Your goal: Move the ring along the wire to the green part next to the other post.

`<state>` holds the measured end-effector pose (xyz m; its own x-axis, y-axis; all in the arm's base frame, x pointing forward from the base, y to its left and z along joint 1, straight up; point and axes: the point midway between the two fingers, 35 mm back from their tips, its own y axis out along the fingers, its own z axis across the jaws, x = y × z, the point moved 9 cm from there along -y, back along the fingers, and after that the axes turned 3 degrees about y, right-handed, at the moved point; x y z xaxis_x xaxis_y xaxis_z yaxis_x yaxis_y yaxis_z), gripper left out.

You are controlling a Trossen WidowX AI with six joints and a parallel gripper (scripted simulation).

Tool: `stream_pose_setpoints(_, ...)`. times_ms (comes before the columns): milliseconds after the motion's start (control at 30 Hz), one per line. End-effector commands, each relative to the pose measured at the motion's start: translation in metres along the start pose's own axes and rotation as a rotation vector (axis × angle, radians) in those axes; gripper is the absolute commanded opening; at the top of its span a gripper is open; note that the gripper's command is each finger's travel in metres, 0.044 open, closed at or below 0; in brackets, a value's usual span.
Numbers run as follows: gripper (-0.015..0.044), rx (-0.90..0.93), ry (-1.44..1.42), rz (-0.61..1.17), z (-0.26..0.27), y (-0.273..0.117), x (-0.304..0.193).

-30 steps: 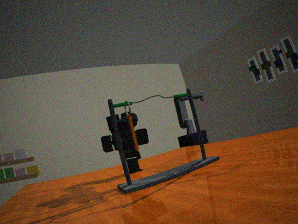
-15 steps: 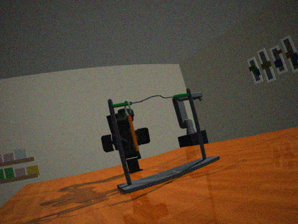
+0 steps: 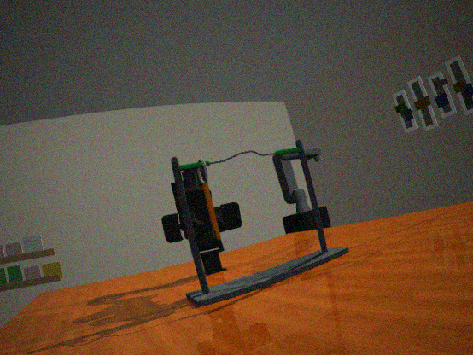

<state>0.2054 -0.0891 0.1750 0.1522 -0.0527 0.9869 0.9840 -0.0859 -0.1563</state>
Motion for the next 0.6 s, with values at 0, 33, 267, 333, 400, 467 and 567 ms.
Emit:
stream_pose_setpoints(0,0.016,-0.003,0.005,0.0,0.0,0.007,-0.001)
stream_pose_setpoints(33,0.016,-0.003,0.005,0.0,0.0,0.009,-0.001)
stream_pose_setpoints(267,0.016,-0.003,0.005,-0.001,0.001,0.02,-0.003)
stream_pose_setpoints(333,0.016,-0.003,0.006,-0.001,0.001,0.023,-0.003)
stream_pose_setpoints(400,0.016,-0.003,0.006,-0.002,0.002,0.026,-0.004)
stream_pose_setpoints(467,0.016,-0.003,0.006,-0.002,0.002,0.029,-0.005)
stream_pose_setpoints(567,0.016,-0.003,0.006,-0.003,0.003,0.032,-0.005)
